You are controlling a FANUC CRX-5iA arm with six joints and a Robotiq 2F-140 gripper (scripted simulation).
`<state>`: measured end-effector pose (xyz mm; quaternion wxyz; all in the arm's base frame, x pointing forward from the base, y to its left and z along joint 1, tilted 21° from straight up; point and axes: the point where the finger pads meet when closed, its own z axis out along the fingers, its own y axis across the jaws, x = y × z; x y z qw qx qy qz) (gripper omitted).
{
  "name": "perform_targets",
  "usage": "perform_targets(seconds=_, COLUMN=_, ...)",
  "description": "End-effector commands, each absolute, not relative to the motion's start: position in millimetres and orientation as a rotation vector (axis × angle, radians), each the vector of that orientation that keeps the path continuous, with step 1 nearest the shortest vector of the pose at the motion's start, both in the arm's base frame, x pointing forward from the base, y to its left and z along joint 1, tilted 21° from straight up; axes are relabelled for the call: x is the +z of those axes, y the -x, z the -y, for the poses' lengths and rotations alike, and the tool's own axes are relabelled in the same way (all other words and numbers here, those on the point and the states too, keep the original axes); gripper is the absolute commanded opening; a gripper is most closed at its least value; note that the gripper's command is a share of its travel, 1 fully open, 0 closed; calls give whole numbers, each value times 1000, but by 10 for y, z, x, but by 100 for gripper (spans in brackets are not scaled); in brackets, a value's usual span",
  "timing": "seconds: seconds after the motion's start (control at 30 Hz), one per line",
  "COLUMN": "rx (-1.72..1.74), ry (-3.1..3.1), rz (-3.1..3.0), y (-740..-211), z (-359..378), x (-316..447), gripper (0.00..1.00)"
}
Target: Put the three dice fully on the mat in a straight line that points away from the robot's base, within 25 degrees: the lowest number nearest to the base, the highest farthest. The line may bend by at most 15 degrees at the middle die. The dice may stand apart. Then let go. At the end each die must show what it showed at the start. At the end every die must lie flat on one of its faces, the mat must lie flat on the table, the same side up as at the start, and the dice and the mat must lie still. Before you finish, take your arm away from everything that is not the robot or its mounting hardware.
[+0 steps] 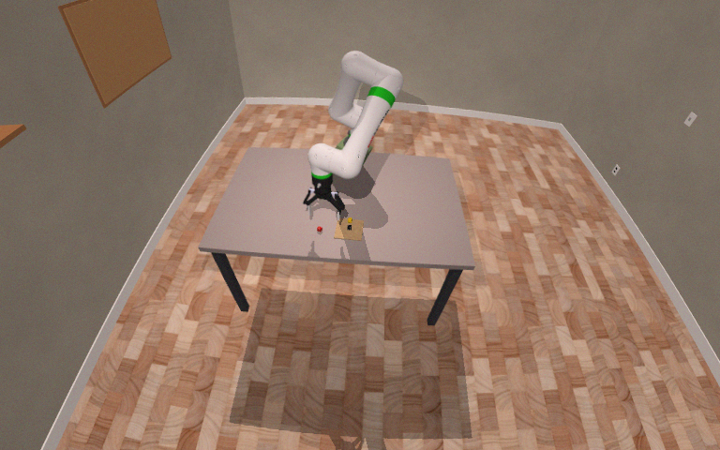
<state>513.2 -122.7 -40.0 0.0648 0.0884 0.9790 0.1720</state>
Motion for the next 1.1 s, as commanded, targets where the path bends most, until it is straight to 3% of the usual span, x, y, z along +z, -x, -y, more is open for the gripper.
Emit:
perform_targets(seconds=0.0, rx=529, ry=-510, rz=-2954, y=-5135, z=1342, x=-450, gripper=100)
perform_targets(seconds=0.37, rx=551, ry=-836, rz=-2914, y=-5131, z=1493, x=-524, gripper=100)
perform_targets(seconds=0.4, rx=551, ry=-836, rz=-2914, y=-5131, z=1493, x=-524, gripper=21)
perform_targets(seconds=1.07, rx=551, ry=-836, rz=-2914, y=-5131, z=1493, x=-524, gripper=21)
